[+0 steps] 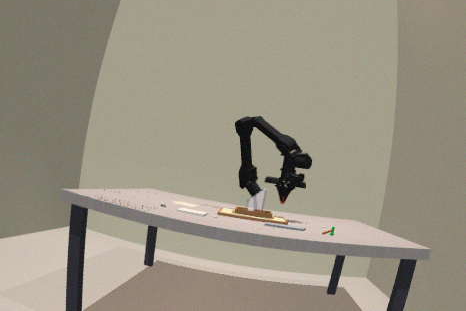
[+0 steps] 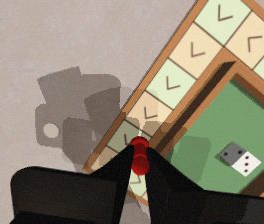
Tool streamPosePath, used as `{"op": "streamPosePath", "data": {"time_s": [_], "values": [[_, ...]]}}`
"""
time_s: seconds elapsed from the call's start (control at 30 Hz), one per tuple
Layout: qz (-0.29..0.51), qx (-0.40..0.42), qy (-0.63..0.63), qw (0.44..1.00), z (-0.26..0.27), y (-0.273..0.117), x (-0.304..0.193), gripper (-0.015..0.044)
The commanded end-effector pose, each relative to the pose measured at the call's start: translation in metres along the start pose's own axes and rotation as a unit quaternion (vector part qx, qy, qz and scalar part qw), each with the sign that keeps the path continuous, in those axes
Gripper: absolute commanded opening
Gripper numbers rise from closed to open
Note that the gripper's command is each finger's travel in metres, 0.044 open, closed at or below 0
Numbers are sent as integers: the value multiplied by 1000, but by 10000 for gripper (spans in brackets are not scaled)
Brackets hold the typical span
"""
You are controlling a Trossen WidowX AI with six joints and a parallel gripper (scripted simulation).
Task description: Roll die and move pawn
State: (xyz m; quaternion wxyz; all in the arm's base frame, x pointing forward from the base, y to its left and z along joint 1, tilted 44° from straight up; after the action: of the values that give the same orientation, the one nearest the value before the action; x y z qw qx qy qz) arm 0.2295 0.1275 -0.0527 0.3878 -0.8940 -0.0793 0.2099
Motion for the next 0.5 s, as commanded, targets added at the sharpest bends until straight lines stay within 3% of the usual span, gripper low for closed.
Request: {"op": "streamPosePath", "data": {"time_s": [0.0, 0.47], "values": [[-2, 2, 2, 1000, 3, 6, -13, 0], [-1, 1, 2, 1000, 6, 41, -31, 0]]}}
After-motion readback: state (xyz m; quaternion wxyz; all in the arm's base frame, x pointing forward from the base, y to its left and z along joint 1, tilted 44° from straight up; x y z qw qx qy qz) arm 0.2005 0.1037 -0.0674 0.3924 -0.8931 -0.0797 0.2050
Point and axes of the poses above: the point midway between the two fingers, 35 mm back from their tips, its own y axis out along the fingers, its own z axis across the jaws, x = y × z, the point moved 3 cm from there along -y, back along the fingers, and after that the axes turned 4 degrees about y, right-handed, at the moved point
